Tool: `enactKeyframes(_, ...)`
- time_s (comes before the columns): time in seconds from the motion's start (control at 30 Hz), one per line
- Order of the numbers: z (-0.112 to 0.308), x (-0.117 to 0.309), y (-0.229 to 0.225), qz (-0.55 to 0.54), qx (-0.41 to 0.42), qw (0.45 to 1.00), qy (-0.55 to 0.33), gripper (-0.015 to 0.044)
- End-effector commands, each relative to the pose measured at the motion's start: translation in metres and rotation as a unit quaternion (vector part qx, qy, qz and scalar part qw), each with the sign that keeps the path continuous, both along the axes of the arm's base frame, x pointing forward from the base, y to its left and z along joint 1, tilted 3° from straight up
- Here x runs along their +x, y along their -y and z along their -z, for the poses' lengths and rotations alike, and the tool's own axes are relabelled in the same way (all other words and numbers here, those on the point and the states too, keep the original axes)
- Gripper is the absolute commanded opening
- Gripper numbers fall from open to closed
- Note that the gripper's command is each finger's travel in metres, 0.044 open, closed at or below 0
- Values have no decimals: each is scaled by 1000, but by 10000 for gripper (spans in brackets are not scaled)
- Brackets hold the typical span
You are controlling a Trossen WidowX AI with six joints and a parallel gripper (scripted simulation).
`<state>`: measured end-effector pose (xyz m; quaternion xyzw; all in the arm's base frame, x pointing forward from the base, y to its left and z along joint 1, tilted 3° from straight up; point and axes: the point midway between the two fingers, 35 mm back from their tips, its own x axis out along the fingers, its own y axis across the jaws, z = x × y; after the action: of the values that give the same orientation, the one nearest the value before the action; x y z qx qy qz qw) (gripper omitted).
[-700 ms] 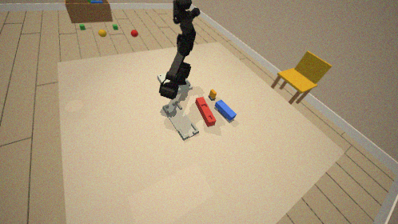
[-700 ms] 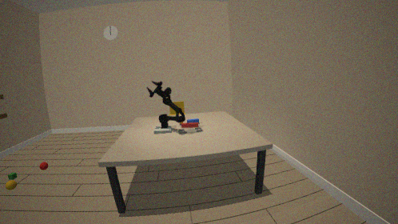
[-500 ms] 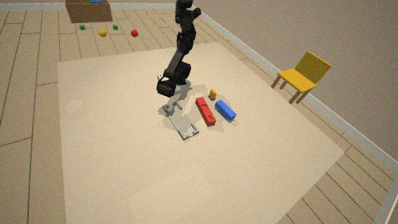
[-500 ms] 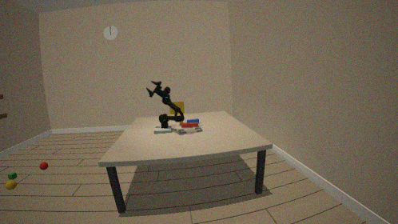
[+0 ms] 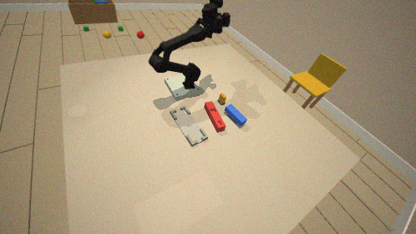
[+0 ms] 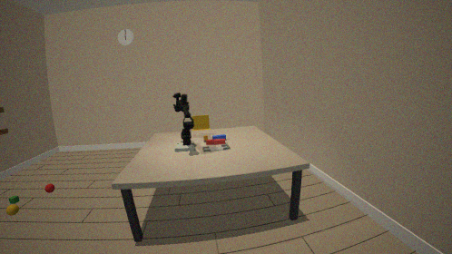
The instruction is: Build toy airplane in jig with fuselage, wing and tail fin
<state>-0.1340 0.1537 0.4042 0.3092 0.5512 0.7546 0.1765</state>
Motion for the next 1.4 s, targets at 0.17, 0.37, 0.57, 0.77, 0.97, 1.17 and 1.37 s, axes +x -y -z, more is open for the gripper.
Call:
enactKeyframes(0.17,55,90,-105,265,-120,945,151,440)
enactKeyframes(0.37,102,178,-130,386,-233,859,240,440)
enactKeyframes(0.57,149,268,-113,451,-365,755,304,440)
enactKeyframes(0.77,196,343,-57,456,-510,648,334,440)
enactKeyframes(0.97,234,388,25,401,-648,564,319,440)
enactKeyframes(1.17,256,398,94,332,-730,529,277,440)
enactKeyframes(1.37,258,398,93,332,-730,529,277,440)
